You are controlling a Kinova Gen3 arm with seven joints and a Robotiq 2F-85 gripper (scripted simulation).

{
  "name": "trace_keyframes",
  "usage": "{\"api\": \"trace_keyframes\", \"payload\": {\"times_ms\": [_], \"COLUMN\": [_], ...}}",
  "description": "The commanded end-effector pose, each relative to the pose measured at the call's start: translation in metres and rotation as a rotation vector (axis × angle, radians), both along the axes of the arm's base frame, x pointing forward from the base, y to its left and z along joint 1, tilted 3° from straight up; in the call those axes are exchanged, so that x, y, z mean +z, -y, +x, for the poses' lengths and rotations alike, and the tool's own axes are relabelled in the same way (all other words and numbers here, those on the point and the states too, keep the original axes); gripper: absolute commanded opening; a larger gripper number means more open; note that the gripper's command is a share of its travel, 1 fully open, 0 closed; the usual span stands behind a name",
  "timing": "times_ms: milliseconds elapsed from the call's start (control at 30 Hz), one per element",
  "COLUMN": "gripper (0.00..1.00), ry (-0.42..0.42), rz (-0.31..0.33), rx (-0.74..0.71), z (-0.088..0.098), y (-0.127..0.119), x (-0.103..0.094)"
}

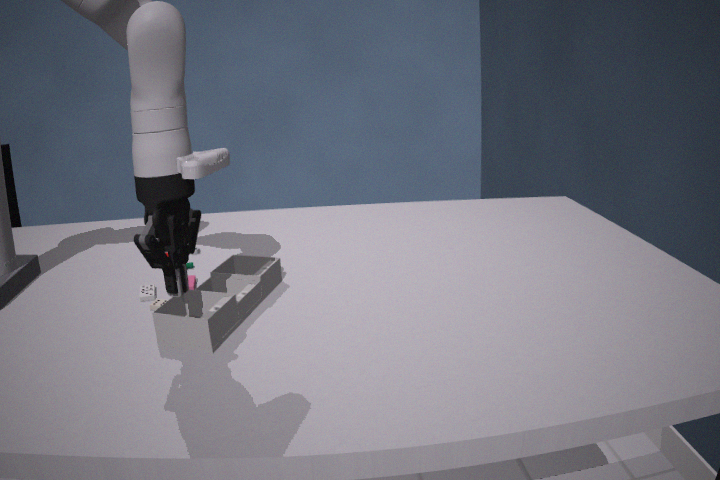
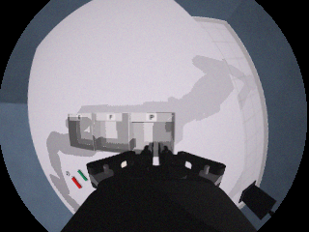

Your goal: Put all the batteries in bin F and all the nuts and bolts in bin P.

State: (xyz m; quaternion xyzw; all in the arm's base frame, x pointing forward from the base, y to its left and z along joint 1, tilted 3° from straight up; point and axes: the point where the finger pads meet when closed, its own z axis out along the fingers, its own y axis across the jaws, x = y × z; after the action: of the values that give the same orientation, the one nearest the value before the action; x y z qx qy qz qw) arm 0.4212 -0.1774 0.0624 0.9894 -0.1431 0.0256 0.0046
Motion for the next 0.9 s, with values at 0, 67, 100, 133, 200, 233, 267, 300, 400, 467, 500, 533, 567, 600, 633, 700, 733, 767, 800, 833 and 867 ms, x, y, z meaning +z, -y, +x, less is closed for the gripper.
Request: {"api": "trace_keyframes", "payload": {"times_ms": [0, 67, 100, 133, 200, 233, 267, 300, 400, 467, 500, 533, 567, 600, 633, 700, 733, 767, 800, 833, 867], "gripper": [0.09, 0.09, 0.09, 0.09, 0.09, 0.09, 0.09, 0.09, 0.09, 0.09, 0.09, 0.09, 0.09, 0.09, 0.09, 0.09, 0.09, 0.09, 0.09, 0.09, 0.09], "ry": [-0.005, -0.005, -0.005, -0.005, -0.005, -0.005, -0.005, -0.005, -0.005, -0.005, -0.005, -0.005, -0.005, -0.005, -0.005, -0.005, -0.005, -0.005, -0.005, -0.005, -0.005], "rz": [0.005, 0.005, 0.005, 0.005, 0.005, 0.005, 0.005, 0.005, 0.005, 0.005, 0.005, 0.005, 0.005, 0.005, 0.005, 0.005, 0.005, 0.005, 0.005, 0.005, 0.005], "rx": [0.004, 0.004, 0.004, 0.004, 0.004, 0.004, 0.004, 0.004, 0.004, 0.004, 0.004, 0.004, 0.004, 0.004, 0.004, 0.004, 0.004, 0.004, 0.004, 0.004, 0.004], "z": [0.0, 0.0, 0.0, 0.0, 0.0, 0.0, 0.001, 0.001, 0.001, 0.001, 0.001, 0.001, 0.001, 0.001, 0.001, 0.001, 0.001, 0.001, 0.001, 0.001, 0.001], "y": [-0.002, -0.002, -0.002, -0.002, -0.002, -0.002, -0.002, -0.002, -0.002, -0.002, -0.002, -0.002, -0.002, -0.002, -0.002, -0.002, -0.002, -0.002, -0.002, -0.002, -0.002], "x": [-0.008, -0.014, -0.016, -0.019, -0.024, -0.027, -0.03, -0.032, -0.038, -0.04, -0.043, -0.044, -0.044, -0.044, -0.044, -0.044, -0.044, -0.044, -0.044, -0.044, -0.044]}}
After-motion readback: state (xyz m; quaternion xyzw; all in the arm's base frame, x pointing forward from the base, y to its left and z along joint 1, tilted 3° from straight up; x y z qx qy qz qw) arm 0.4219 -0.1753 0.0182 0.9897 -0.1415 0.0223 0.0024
